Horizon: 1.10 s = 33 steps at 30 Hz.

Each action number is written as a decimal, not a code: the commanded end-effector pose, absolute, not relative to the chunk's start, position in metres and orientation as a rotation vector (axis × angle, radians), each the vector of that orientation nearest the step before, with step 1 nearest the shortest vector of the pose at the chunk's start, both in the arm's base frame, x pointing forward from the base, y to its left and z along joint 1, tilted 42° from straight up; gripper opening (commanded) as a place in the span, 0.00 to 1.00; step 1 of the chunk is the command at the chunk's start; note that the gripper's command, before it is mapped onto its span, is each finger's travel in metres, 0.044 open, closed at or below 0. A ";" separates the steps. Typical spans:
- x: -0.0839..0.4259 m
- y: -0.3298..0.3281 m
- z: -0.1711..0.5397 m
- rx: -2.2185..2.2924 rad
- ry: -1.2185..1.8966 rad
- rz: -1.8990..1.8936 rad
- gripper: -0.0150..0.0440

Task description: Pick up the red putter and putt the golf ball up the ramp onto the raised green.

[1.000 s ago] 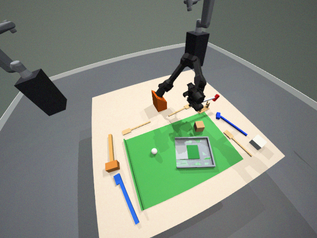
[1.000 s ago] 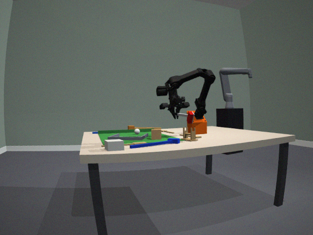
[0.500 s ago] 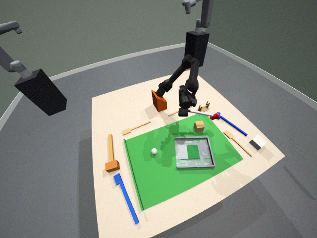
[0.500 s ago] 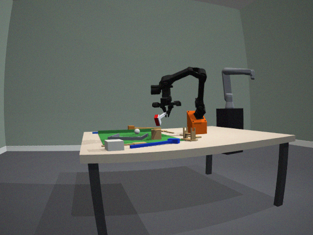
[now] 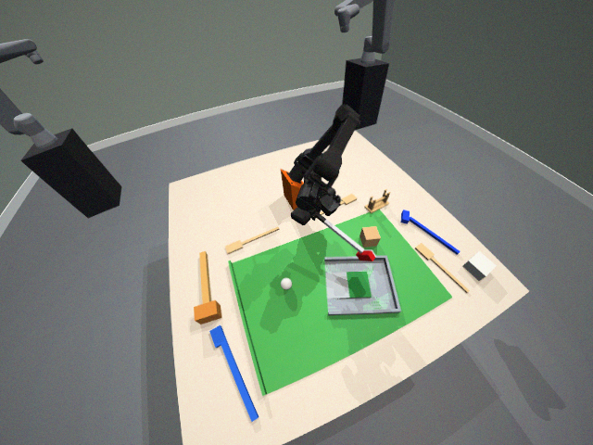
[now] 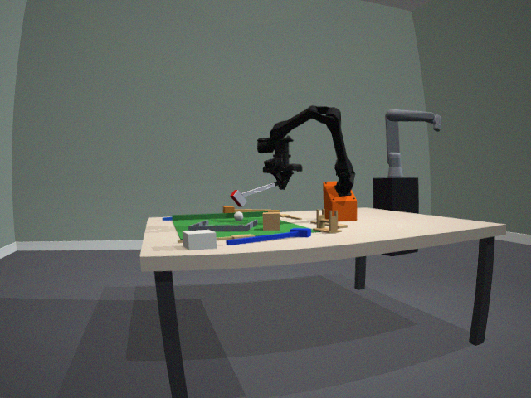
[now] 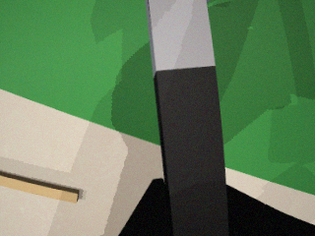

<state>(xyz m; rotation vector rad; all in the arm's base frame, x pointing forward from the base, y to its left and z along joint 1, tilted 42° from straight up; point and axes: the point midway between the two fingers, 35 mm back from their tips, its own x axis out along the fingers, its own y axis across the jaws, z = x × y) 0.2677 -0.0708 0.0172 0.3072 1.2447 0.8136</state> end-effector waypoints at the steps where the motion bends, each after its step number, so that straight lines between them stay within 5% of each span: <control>1: 0.261 -0.100 0.000 0.422 1.318 0.684 0.25; 19: 0.191 -0.179 -0.079 0.931 1.582 0.199 0.25; 33: 0.191 -0.172 -0.089 0.936 1.584 0.195 0.25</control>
